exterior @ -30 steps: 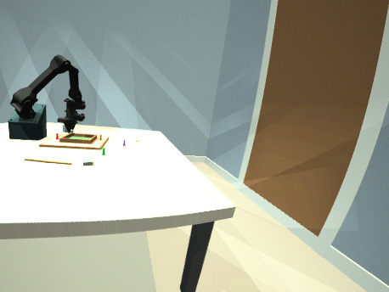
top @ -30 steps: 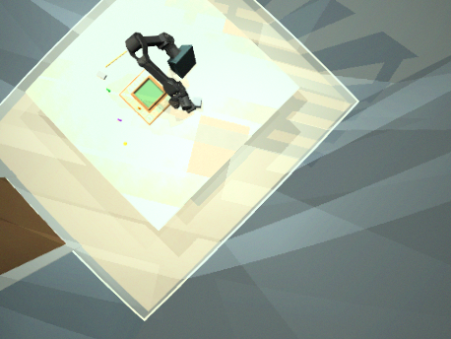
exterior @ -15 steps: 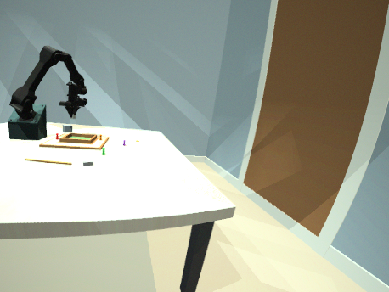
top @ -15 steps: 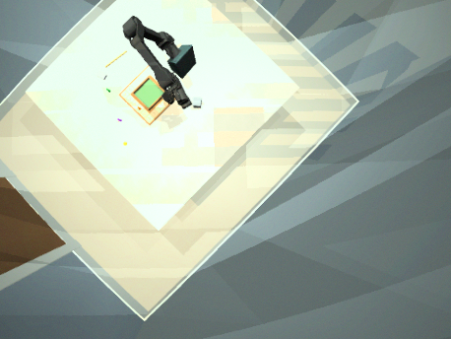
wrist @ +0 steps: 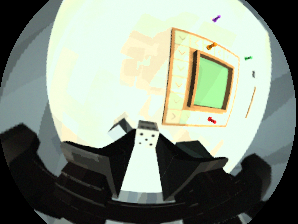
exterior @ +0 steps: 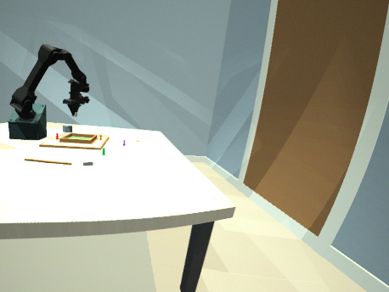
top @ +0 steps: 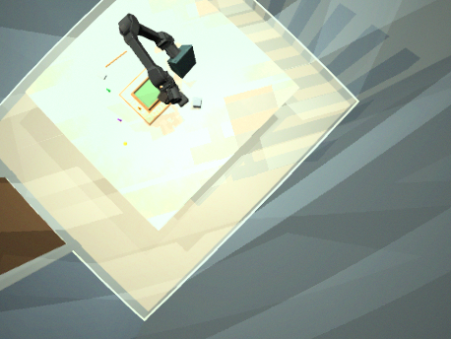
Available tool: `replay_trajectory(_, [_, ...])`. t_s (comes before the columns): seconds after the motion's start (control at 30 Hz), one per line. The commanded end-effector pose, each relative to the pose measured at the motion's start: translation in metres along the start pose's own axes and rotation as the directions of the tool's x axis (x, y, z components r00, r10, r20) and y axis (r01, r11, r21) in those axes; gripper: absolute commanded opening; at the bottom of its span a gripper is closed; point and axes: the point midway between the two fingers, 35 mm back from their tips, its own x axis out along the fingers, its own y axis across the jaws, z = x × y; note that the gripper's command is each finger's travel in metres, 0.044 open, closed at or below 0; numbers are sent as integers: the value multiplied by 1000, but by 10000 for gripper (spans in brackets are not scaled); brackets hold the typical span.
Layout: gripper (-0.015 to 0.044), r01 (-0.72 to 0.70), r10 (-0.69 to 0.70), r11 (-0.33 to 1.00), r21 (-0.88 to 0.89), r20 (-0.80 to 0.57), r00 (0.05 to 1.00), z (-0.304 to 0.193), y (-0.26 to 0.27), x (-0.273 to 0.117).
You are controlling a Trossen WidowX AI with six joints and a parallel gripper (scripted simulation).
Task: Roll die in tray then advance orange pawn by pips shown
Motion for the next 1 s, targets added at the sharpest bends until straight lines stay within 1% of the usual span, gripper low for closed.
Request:
replay_trajectory(0.0, [0,-8,8,993,-114,2,1000,12,-10,0])
replay_trajectory(0.23, [0,-16,18,957,-290,2,1000,30,-25,1])
replay_trajectory(0.47, [0,-20,24,890,-455,3,1000,47,-42,3])
replay_trajectory(0.7, [0,-18,27,796,-604,5,1000,62,-60,6])
replay_trajectory(0.97, [0,-11,26,660,-751,8,1000,78,-83,11])
